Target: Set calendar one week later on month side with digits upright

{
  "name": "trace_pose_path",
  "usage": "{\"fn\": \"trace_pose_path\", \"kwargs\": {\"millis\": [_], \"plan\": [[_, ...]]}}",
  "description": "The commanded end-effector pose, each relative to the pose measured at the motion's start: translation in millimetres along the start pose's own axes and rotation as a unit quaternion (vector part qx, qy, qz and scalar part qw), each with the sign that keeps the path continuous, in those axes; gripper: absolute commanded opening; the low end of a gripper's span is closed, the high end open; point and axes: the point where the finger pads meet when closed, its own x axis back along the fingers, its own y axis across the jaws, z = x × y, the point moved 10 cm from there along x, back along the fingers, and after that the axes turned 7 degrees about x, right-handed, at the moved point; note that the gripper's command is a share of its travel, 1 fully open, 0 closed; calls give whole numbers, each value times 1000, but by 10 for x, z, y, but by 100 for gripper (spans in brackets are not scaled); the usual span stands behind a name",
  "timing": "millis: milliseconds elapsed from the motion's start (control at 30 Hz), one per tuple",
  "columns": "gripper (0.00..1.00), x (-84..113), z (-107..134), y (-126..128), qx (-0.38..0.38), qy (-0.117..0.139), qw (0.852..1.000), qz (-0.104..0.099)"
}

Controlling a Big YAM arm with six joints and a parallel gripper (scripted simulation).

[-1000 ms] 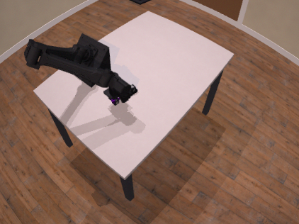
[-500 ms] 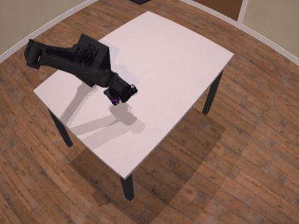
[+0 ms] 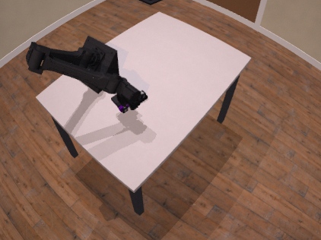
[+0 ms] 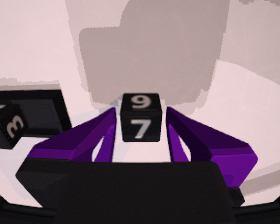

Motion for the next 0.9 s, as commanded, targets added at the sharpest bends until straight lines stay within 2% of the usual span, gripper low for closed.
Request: {"fn": "trace_pose_path", "kwargs": {"millis": [0,100,300,700,833,867], "plan": [[44,11,-61,1,3,-5,1000,-1],[44,168,-139,-30,-10,-21,1000,-1],[44,307,-143,-34,-11,-21,1000,-1],[44,944,-148,-41,-13,-24,1000,-5],[44,1008,-148,-42,-14,-24,1000,-6],[44,981,-145,11,-4,-16,1000,-3]]}}
